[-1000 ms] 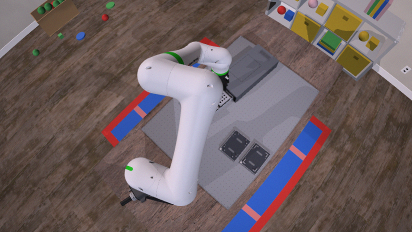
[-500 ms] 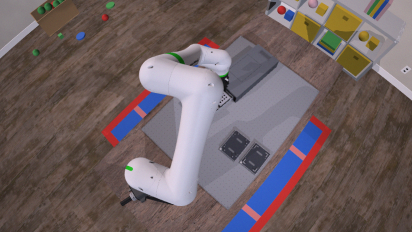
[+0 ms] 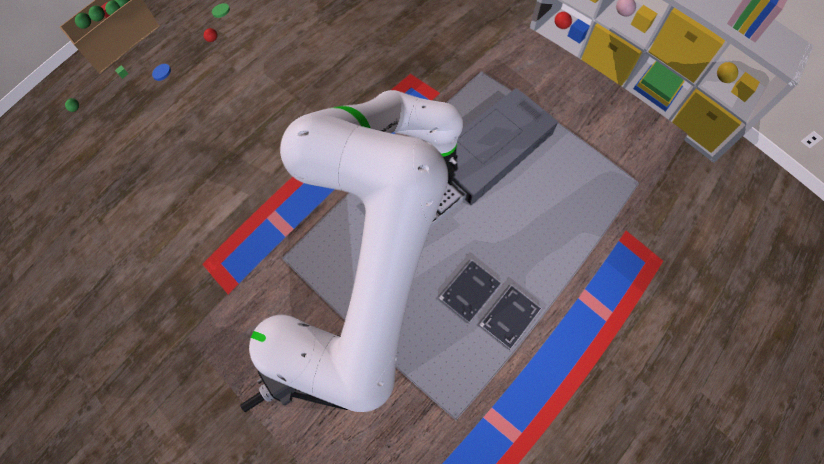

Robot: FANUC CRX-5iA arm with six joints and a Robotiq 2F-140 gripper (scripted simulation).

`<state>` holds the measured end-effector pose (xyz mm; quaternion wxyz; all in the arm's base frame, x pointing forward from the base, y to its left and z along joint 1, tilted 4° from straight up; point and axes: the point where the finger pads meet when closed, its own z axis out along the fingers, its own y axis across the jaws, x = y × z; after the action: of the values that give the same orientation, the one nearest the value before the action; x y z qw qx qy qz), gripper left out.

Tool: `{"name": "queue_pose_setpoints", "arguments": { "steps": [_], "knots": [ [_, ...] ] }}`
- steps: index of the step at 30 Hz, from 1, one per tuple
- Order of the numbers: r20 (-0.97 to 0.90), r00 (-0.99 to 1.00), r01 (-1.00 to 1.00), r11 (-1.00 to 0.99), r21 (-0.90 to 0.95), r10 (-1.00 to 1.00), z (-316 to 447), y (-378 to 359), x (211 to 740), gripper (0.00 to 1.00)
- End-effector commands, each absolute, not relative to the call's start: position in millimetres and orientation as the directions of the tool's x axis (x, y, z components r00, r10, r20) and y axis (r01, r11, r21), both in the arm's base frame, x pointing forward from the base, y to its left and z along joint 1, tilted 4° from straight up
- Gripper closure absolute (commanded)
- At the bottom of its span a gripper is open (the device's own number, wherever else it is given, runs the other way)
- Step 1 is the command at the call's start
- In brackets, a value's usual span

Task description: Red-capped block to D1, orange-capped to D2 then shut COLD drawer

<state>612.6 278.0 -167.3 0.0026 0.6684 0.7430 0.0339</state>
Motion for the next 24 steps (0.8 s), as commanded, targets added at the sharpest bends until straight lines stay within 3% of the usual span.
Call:
{"name": "queue_pose_setpoints", "arguments": {
  "steps": [1,24],
  "knots": [
    [0.042,-0.107,0.993,0.104,0.056,0.993,-166.3,278.3,613.4,0.34],
    [0.042,-0.107,0.993,0.104,0.056,0.993,-166.3,278.3,613.4,0.63]
  ]
}}
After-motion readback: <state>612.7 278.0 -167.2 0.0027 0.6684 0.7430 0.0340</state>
